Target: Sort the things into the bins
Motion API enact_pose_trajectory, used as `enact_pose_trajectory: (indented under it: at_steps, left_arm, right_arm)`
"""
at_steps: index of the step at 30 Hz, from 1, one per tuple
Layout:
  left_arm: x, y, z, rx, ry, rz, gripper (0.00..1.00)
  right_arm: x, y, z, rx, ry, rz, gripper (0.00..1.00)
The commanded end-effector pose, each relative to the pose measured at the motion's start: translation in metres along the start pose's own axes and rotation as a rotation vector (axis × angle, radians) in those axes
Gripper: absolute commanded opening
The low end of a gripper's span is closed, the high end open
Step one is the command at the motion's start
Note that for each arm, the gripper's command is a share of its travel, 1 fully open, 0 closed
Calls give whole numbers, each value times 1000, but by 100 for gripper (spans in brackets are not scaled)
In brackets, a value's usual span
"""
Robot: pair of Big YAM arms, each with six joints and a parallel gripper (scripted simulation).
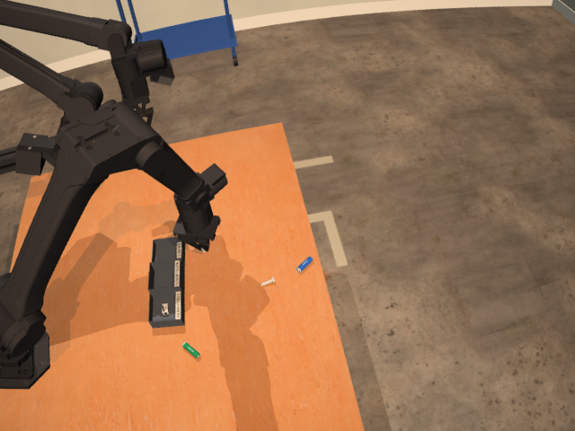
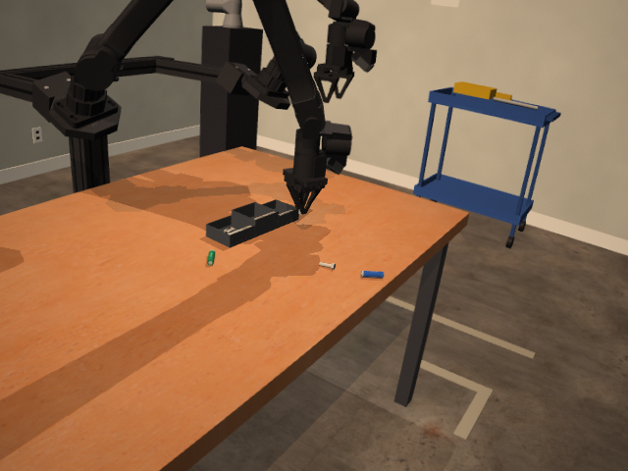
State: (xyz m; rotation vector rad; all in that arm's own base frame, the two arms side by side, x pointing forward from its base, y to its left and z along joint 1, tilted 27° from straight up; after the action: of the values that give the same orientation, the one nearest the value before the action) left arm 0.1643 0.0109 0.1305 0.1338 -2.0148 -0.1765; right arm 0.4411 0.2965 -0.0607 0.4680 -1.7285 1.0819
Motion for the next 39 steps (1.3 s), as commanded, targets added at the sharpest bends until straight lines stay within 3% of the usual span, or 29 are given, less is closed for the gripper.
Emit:
enact_pose_trajectory:
  at_steps: [1,5,6,11,18,19,20,24,28,33,39]
  left_arm:
    - [-3,1,6,-2,14,-1,100]
    - [-3,1,6,-2,14,-1,100]
    - [-3,1,6,-2,14,-1,100]
    - [-3,1,6,-2,14,-1,100]
    - [-3,1,6,-2,14,-1,100]
    - [-3,1,6,-2,14,-1,100]
    - [-3,1,6,-2,14,-1,100]
    - [-3,1,6,-2,14,-1,100]
    - [-3,1,6,-2,14,-1,100]
    - [-3,1,6,-2,14,-1,100]
    - [-3,1,6,-2,14,-1,100]
  right_arm:
    - [3,-3,-8,-11,-14,5,11]
    - [3,-4,-8,-11,-14,5,11]
    - [18,-8,-15,-24,-30,11,11]
    - [19,4,-4,-15,-35,11,11]
    - [13,25,24,-9,-23,7,11]
    - [-1,27,39,-16,10,1,11]
    - [8,27,37,-19,-13,7,11]
    - [17,42,51,200,-31,10,11]
    - [16,56,71,306,-28,10,11]
    - [10,76,101,330,-17,7,11]
    - [6,74,111,314,-4,5,11]
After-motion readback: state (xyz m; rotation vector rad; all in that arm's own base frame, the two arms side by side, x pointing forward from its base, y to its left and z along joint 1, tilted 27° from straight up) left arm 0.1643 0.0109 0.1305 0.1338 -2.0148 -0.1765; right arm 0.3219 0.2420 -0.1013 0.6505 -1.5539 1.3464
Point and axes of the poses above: on each arm, the point where the finger pads meet when closed, its own x axis back along the fingers, its own y axis across the jaws, z = x × y, the point moved 4 cm from there along x, back along the fingers, and after that the axes turned 10 degrees about -x, right-handed, at the moved point
